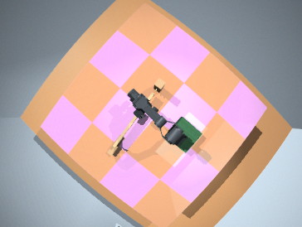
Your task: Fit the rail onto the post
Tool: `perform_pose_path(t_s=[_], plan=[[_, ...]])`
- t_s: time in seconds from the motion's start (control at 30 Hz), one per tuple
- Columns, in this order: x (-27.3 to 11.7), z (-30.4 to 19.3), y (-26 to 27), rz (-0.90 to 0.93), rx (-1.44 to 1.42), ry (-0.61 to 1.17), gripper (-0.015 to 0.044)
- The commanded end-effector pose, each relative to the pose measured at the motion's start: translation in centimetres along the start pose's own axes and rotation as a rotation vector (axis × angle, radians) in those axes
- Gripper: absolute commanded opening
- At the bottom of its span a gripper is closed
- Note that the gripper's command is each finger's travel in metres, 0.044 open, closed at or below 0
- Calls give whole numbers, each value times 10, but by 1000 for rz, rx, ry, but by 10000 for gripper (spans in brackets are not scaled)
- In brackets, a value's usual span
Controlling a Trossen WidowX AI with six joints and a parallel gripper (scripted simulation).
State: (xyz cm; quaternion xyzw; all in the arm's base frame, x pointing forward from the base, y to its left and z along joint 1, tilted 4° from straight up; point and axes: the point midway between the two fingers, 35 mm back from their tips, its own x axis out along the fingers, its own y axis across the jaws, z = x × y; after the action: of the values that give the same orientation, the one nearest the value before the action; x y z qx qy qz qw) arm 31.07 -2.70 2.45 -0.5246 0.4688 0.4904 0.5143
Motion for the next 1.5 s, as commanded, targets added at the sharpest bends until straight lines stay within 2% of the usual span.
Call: perform_pose_path(t_s=[0.0, 1.47], plan=[[0, 1, -1, -5, 1, -4, 0], [-1, -4, 1, -5, 1, -4, 0]])
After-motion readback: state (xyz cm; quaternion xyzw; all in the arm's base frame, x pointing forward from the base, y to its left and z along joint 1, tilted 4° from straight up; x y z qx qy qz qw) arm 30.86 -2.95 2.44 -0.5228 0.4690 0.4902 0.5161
